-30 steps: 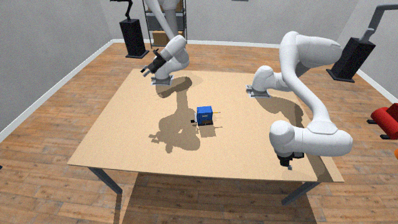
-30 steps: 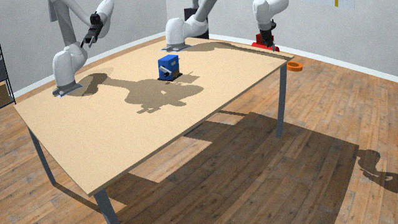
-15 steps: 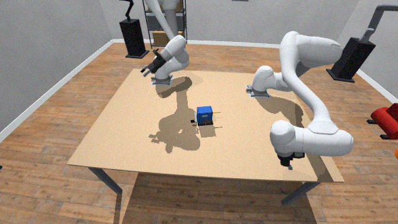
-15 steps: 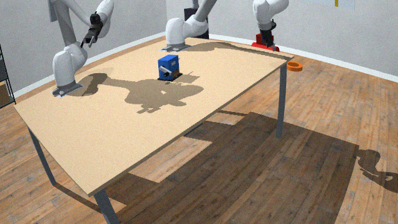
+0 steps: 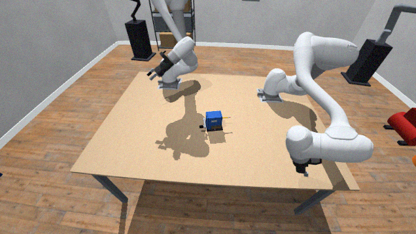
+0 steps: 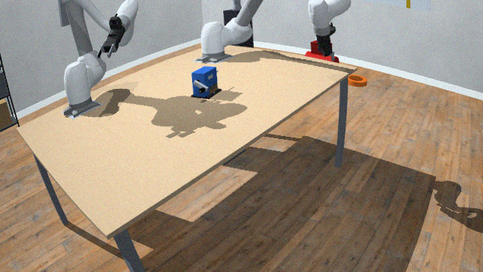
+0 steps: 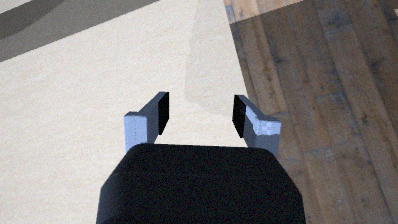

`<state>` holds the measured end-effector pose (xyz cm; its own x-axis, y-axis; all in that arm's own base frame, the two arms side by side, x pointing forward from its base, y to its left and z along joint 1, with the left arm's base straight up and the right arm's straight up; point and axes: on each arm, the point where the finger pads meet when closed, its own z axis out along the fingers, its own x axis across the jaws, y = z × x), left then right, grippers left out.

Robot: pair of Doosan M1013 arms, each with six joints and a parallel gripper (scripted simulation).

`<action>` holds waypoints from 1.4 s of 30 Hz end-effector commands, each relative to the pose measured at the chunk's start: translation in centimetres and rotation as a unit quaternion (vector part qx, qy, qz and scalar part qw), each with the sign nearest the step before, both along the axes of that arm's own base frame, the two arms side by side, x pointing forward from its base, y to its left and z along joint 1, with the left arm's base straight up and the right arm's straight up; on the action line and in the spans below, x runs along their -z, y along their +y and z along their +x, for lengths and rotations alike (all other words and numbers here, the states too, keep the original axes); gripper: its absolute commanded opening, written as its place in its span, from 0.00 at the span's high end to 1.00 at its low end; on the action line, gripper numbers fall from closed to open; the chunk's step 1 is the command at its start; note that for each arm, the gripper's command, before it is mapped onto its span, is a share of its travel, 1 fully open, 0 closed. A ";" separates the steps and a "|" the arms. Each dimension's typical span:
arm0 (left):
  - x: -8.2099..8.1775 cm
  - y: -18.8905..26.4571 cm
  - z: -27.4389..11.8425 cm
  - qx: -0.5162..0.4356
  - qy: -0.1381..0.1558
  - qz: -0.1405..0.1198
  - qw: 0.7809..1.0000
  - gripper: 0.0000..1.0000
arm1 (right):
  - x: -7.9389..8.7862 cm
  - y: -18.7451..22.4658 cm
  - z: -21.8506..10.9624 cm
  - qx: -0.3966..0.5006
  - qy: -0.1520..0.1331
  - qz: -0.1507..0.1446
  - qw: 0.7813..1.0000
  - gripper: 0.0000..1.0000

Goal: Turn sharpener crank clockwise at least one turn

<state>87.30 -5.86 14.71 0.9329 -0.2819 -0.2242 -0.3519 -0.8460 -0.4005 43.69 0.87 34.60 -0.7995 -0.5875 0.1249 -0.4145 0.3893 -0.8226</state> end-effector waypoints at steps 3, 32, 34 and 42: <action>-0.2 0.5 -0.1 -0.006 -0.002 0.000 1.000 0.00 | 0.0 0.0 0.0 0.000 0.000 0.000 1.000 0.00; -1.8 10.4 -3.4 -0.115 -0.015 -0.005 0.993 0.00 | 0.0 0.0 0.0 0.000 0.000 0.000 1.000 0.00; -2.0 11.5 -3.9 -0.128 -0.017 -0.005 0.992 0.00 | 0.0 0.0 0.0 0.000 0.000 0.000 1.000 0.00; -2.6 14.9 -5.4 -0.168 -0.021 -0.006 0.985 0.00 | 0.0 0.0 0.0 0.000 0.000 0.000 1.000 0.00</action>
<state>82.44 7.72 16.94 0.9823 0.0121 -0.1867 -0.0644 -0.9150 -0.3982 43.69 0.87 34.60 -0.7995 -0.5875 0.1249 -0.4145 0.3893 -0.8226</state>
